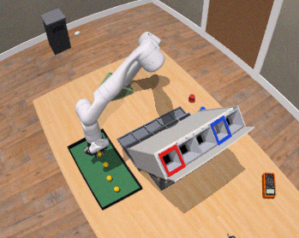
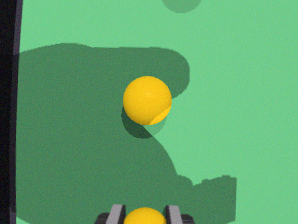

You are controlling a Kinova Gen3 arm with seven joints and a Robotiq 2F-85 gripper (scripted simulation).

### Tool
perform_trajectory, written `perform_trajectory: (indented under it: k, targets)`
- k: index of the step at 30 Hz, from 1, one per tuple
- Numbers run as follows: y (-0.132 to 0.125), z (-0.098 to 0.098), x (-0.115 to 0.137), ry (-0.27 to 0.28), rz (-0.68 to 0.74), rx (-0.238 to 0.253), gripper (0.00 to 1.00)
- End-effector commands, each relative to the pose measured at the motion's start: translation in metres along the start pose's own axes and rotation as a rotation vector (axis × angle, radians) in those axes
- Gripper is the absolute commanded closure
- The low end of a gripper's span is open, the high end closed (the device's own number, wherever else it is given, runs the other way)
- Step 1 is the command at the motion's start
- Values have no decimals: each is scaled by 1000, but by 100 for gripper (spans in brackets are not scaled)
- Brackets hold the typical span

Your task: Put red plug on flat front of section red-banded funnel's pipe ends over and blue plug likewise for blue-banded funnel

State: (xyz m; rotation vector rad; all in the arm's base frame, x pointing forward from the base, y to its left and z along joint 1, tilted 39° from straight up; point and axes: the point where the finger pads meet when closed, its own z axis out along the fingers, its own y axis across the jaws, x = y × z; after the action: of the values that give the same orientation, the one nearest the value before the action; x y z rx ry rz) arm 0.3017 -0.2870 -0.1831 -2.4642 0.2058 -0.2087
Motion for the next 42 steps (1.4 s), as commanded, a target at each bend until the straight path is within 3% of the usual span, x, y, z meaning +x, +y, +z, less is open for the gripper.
perform_trajectory:
  k: [1, 13, 14, 17, 20, 30, 31, 42]
  targets:
    - [1, -1, 0, 1, 0, -2, 100]
    - [1, -1, 0, 1, 0, -2, 100]
    - [0, -71, 0, 1, 0, -2, 100]
    - [0, -85, 0, 1, 0, -2, 100]
    - [0, -131, -1, 1, 0, -2, 100]
    - [0, -135, -1, 1, 0, -2, 100]
    - [0, -171, 60, 2, -1, -2, 100]
    - [0, -175, 68, 2, -1, -2, 100]
